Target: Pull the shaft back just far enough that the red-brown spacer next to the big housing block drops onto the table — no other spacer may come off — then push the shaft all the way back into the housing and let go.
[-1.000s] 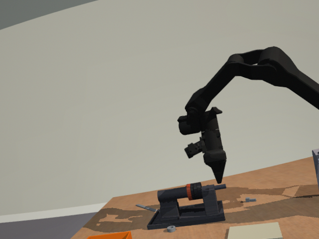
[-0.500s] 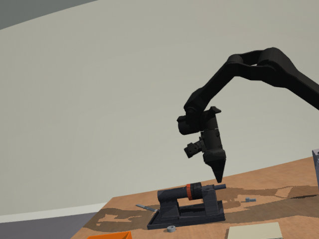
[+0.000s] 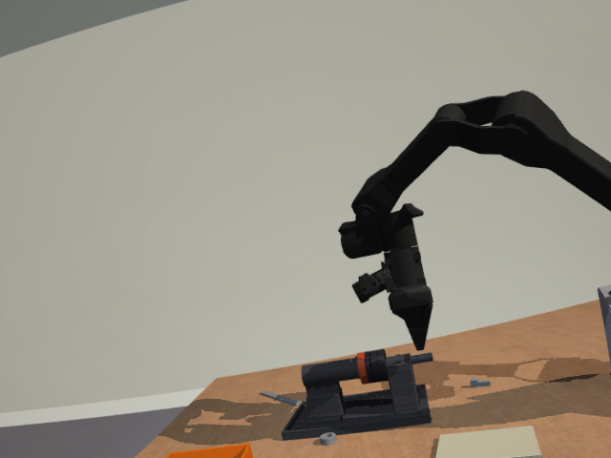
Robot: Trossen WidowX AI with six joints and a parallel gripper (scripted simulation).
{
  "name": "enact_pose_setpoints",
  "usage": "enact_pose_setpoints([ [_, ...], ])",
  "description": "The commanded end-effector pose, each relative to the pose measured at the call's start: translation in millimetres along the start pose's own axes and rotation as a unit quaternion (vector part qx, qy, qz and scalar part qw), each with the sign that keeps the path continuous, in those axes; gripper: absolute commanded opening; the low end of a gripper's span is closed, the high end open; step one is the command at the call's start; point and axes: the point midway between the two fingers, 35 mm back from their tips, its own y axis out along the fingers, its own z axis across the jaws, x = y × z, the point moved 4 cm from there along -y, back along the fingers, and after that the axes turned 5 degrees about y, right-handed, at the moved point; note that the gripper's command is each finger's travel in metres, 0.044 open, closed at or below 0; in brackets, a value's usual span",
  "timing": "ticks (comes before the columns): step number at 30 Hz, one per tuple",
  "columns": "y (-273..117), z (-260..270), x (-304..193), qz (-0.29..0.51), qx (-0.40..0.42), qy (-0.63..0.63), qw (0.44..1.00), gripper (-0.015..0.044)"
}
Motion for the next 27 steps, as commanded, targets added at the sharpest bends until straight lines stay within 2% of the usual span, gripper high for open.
enact_pose_setpoints([
  [1,-0.4,-0.4,0.7,0.0,-0.002,-0.002,1.0,0.044],
  [27,39.6,-0.8,1.3,0.0,-0.001,-0.002,1.0,0.044],
])
